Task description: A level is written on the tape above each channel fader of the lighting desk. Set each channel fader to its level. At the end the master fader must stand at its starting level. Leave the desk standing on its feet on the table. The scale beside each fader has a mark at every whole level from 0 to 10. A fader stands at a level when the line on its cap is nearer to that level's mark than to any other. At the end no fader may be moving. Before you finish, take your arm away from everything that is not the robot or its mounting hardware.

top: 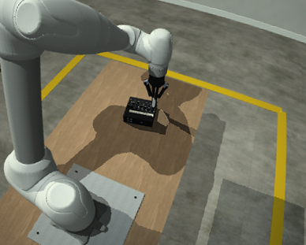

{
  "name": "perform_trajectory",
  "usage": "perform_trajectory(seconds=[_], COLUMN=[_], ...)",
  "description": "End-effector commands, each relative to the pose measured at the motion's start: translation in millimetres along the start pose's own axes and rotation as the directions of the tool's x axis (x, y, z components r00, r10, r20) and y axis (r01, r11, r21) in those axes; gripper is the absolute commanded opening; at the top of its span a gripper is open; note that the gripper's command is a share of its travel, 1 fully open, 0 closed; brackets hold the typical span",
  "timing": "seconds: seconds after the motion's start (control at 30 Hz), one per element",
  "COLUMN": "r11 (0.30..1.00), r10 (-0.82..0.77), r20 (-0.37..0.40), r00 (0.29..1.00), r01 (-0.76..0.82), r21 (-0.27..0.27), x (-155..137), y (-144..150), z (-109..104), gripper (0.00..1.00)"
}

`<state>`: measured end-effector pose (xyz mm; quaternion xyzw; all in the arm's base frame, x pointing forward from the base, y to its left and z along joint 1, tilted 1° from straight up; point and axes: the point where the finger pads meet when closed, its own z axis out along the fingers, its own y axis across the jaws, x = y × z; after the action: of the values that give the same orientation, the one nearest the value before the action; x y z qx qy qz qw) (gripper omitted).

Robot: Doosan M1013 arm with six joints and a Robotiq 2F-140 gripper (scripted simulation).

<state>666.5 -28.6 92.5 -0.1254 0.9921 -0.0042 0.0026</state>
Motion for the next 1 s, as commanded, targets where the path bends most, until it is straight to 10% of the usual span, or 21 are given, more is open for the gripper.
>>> perform_trajectory(seconds=[0.0, 0.97], r11=[1.0, 1.0], r10=[0.0, 0.0], r20=[0.0, 0.0], r00=[1.0, 1.0], r01=[0.0, 0.0], r21=[0.0, 0.0], x=[0, 0], y=[0, 0], z=[0, -40], gripper=[0.0, 0.0])
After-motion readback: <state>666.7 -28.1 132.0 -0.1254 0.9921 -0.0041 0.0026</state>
